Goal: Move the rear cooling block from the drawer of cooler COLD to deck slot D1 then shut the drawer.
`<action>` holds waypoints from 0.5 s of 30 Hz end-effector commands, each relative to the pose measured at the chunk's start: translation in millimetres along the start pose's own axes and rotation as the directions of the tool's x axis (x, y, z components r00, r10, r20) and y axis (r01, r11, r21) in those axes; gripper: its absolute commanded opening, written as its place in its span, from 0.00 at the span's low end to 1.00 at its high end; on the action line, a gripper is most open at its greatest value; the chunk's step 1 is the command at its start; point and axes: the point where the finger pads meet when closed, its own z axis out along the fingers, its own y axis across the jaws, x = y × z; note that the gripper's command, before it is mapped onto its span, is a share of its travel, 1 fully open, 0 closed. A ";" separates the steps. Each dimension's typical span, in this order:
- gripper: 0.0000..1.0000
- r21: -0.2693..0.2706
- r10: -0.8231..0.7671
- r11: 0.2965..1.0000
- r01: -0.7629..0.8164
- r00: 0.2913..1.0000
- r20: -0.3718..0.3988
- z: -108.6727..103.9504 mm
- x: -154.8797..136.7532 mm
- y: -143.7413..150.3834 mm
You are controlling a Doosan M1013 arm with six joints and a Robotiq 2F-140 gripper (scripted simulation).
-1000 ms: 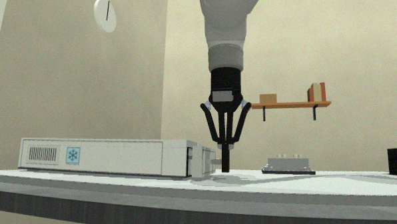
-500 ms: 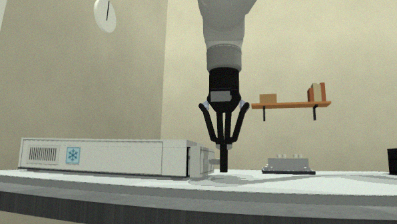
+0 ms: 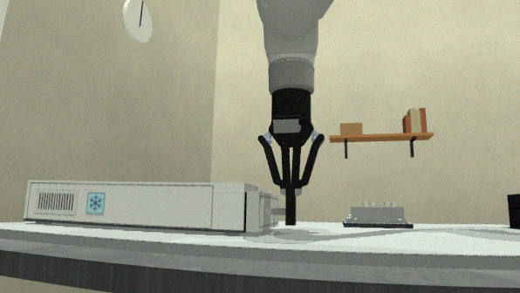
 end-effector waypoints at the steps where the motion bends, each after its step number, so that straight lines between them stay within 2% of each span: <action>1: 0.10 -0.001 0.000 1.000 0.000 1.000 -0.001 -0.9 0.2 1.4; 15: 0.10 -0.001 0.000 1.000 0.000 1.000 -0.001 -0.9 0.2 3.7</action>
